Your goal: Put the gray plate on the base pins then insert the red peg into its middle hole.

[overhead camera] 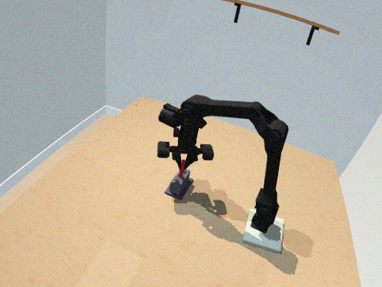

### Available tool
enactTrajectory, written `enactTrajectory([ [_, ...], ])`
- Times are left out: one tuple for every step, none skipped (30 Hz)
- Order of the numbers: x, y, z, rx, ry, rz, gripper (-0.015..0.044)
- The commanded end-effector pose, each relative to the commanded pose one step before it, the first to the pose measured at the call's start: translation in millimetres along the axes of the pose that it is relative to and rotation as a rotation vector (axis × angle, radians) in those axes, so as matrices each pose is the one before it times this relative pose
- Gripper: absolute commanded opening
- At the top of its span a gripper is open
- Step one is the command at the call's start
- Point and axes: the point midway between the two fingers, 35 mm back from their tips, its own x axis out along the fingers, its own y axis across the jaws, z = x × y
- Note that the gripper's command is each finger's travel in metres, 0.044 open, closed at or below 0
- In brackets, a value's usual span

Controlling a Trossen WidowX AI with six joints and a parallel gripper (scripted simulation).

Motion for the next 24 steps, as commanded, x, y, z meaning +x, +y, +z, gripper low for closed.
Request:
enactTrajectory([
  [-0.50,-0.01,-0.07,-0.0001,0.00000,0.00000,0.0000],
  [0.00,0.00,0.00,0.0000,0.00000,0.00000,0.0000],
  [0.22,-0.02,-0.03,0.0000,0.00000,0.00000,0.0000],
  [0.35,-0.04,-0.04,0.0000,0.00000,0.00000,0.0000],
  [0.36,-0.05,-0.06,0.0000,0.00000,0.00000,0.0000],
  [0.36,-0.05,-0.06,0.0000,0.00000,0.00000,0.0000],
  [0.16,-0.07,-0.07,0.0000,0.00001,-0.00001,0.0000],
  [0.14,-0.01,-0.04,0.0000,0.00000,0.00000,0.0000],
  [0.14,0.05,-0.02,0.0000,0.00000,0.00000,0.0000],
  [0.15,0.05,-0.01,0.0000,0.00000,0.00000,0.0000],
  [0.16,0.03,-0.01,0.0000,0.00000,0.00000,0.0000],
  [0.16,0.02,-0.01,0.0000,0.00000,0.00000,0.0000],
  [0.15,0.02,-0.01,0.0000,0.00000,0.00000,0.0000],
  [0.14,0.01,-0.01,0.0000,0.00000,0.00000,0.0000],
  [0.14,0.00,0.00,0.0000,0.00000,0.00000,0.0000],
  [0.14,0.05,-0.07,0.0000,0.00001,0.00000,0.0000],
  [0.15,0.08,-0.06,0.0000,0.00001,0.00001,0.0000],
  [-0.89,-0.20,0.06,-0.0009,0.00026,-0.00033,0.0000],
  [0.00,0.00,0.00,0.0000,0.00000,0.00000,0.0000],
  [0.00,0.00,0.00,0.0000,0.00000,0.00000,0.0000],
  [0.00,0.00,0.00,0.0000,0.00000,0.00000,0.0000],
  [0.00,0.00,0.00,0.0000,0.00000,0.00000,0.0000],
  [0.00,0.00,0.00,0.0000,0.00000,0.00000,0.0000],
  [0.00,0.00,0.00,0.0000,0.00000,0.00000,0.0000],
])
